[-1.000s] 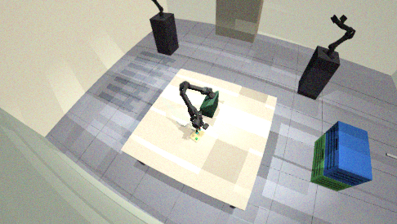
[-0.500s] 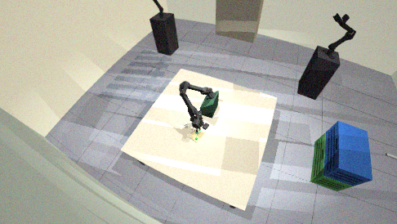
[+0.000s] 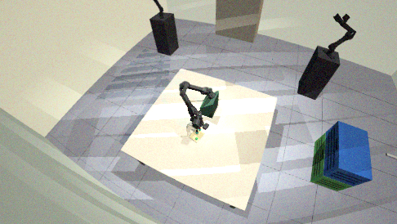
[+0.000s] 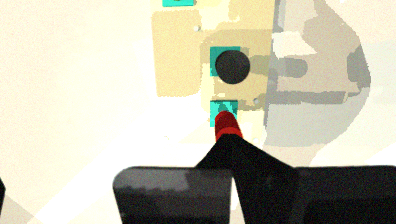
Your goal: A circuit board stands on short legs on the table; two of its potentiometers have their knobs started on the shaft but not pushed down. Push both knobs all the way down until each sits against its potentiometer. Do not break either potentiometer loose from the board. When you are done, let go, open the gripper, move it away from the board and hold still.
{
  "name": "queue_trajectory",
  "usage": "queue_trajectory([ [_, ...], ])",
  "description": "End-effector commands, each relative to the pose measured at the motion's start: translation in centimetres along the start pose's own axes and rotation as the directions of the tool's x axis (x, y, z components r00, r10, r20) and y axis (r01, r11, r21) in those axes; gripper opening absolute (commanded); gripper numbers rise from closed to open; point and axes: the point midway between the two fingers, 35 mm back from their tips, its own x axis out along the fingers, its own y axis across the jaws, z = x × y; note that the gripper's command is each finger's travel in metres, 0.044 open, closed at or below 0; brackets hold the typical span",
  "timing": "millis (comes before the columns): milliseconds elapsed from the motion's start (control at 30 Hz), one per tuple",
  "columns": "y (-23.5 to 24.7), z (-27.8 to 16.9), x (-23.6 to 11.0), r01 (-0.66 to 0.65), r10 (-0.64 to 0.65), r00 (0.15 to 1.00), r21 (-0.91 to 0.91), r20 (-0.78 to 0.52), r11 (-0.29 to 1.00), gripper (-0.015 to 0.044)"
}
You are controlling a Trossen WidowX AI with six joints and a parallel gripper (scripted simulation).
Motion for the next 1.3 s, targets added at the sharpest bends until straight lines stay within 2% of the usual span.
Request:
queue_trajectory([
  [0, -0.09, 0.04, 0.41, 0.005, -0.005, 1.0, -0.001, 0.0, 1.0, 0.0],
  [1267, -0.1, 0.03, 1.2, 0.005, -0.005, 1.0, -0.001, 0.0, 1.0, 0.0],
])
